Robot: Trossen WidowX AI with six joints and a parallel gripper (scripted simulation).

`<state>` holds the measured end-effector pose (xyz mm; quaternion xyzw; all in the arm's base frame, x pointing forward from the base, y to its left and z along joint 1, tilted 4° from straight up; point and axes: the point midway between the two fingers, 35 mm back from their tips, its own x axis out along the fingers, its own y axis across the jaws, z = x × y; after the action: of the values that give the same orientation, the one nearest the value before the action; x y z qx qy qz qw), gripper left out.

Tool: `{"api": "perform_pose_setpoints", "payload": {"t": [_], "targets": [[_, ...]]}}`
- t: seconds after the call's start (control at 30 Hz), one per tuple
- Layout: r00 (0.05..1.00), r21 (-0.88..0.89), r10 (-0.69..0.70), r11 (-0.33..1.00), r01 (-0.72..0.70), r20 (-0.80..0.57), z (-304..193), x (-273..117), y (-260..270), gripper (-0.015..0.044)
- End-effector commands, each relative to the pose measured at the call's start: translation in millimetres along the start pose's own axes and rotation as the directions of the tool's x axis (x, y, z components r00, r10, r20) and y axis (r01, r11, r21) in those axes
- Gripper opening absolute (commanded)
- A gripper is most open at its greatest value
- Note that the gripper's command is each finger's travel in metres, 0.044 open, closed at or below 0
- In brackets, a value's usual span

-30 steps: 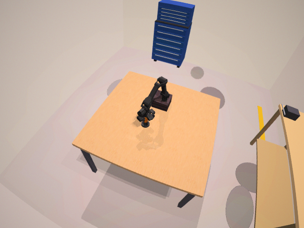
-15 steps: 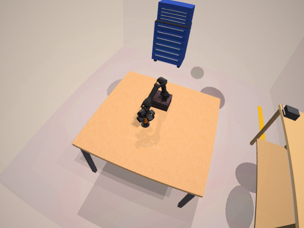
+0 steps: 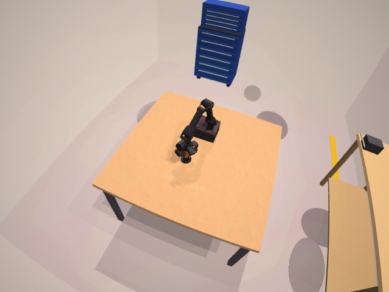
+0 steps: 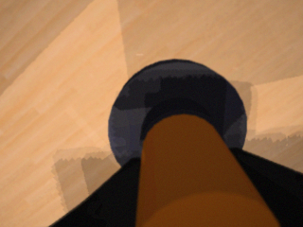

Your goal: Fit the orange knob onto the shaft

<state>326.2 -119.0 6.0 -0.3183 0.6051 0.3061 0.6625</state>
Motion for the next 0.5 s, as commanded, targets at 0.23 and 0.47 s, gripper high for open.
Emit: {"api": "perform_pose_setpoints", "payload": {"t": [0.23, 0.47], "targets": [[1.0, -0.004, -0.001, 1.0, 0.001, 0.0, 0.0, -0.3, -0.1, 0.0368], [1.0, -0.004, -0.001, 1.0, 0.001, 0.0, 0.0, -0.3, -0.1, 0.044]]}}
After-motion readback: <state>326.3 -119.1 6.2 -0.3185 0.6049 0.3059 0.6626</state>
